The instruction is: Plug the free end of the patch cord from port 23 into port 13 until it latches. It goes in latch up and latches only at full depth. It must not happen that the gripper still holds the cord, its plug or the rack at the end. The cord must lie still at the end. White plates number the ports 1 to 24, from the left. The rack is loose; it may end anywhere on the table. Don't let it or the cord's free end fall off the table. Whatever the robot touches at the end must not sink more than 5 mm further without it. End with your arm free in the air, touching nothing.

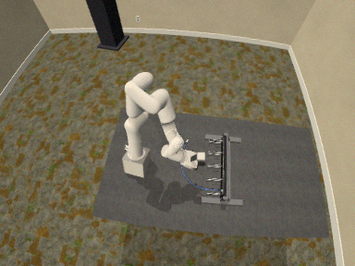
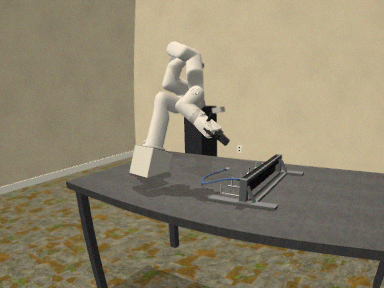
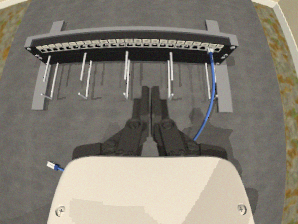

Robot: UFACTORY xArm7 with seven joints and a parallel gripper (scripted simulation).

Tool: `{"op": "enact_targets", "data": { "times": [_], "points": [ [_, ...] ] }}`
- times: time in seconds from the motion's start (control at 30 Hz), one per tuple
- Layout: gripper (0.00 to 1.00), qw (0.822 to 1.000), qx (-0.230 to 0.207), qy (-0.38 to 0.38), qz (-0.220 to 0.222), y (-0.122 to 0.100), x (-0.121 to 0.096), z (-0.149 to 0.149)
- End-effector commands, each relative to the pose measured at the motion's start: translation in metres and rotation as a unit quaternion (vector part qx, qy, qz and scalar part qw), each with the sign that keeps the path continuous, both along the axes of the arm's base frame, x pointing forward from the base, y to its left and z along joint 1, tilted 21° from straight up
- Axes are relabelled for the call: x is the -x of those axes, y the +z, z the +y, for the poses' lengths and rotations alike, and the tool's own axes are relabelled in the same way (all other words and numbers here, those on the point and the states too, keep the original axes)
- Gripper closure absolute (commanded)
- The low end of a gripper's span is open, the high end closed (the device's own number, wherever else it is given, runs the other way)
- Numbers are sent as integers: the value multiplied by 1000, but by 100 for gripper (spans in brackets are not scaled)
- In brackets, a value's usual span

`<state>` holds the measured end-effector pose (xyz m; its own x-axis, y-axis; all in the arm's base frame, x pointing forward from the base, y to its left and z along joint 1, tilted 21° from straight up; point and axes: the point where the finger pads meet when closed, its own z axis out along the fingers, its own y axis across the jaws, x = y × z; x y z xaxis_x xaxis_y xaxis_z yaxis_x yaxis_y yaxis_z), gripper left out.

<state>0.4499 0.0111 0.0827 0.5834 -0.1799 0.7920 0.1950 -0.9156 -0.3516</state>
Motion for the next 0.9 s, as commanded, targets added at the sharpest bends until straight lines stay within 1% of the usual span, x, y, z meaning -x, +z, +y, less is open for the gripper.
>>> {"op": "enact_targets", "data": {
  "times": [0.0, 0.2, 0.4, 0.47, 0.7, 0.87],
  "points": [
    [100, 1000, 0, -1, -2, 1, -1, -4],
    [100, 1000, 0, -1, -2, -5, -4, -18],
    [100, 1000, 0, -1, -2, -15, -10, -43],
    [100, 1000, 0, -1, -2, -15, -10, -43],
    [100, 1000, 0, -1, -2, -27, -16, -75],
    [100, 1000, 0, -1, -2, -32, -19, -89]
  ]
}}
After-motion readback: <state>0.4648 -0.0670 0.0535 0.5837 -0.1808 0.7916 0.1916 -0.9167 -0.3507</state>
